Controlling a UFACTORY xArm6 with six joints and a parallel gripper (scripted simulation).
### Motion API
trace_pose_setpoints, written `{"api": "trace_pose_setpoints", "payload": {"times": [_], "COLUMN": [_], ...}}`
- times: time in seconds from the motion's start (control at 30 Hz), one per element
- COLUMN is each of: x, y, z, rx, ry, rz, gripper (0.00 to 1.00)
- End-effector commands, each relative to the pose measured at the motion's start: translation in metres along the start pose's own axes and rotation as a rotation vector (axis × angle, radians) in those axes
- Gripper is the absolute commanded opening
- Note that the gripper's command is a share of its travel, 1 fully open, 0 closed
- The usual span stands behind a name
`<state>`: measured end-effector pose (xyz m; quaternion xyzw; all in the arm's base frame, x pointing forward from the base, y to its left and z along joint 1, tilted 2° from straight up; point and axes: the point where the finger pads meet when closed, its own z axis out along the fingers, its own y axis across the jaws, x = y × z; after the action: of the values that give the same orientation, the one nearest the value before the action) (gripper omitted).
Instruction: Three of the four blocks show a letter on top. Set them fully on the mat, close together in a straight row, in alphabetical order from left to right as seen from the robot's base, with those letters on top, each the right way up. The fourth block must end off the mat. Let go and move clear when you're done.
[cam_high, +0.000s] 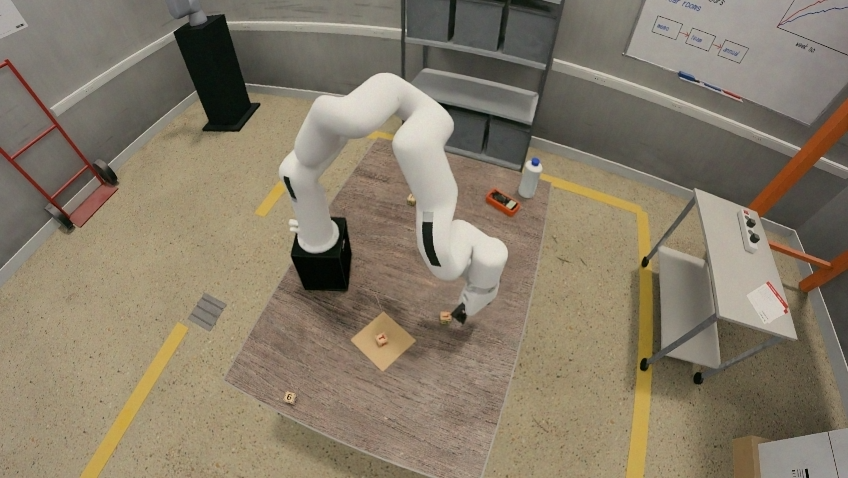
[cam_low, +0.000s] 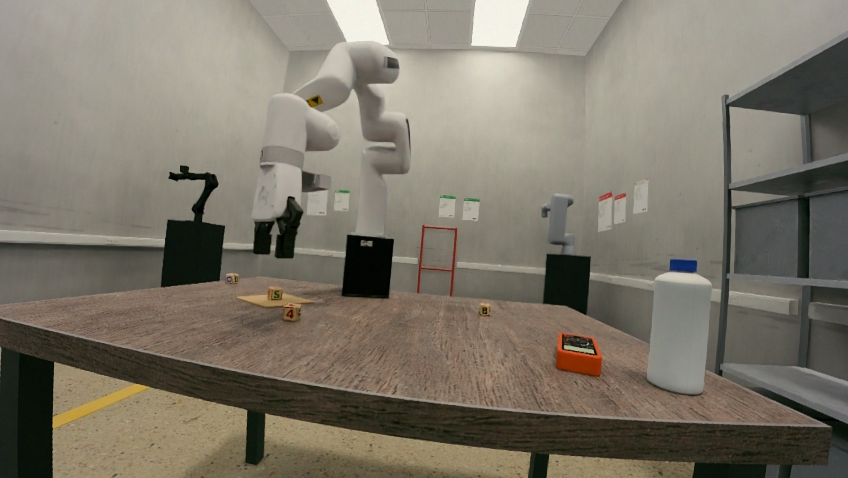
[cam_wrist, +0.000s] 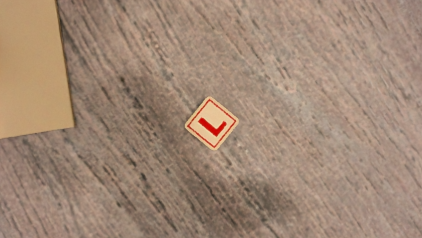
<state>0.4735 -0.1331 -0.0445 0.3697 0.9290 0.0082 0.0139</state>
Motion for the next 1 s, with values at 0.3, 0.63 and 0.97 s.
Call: {"api": "trace_pose_setpoints", "payload": {"times": [0.3,0.63,0.97], "x": [-0.001,0.016,0.056], "y": [0.001,-0.107,-0.195], "z": [-0.001,-0.003,-0.005], "rx": [-0.002,-0.003,0.001], "ry": [-0.003,-0.002,-0.003], "rz": [0.000,-0.001,0.000], "gripper": [1.00,1.00,1.00]}}
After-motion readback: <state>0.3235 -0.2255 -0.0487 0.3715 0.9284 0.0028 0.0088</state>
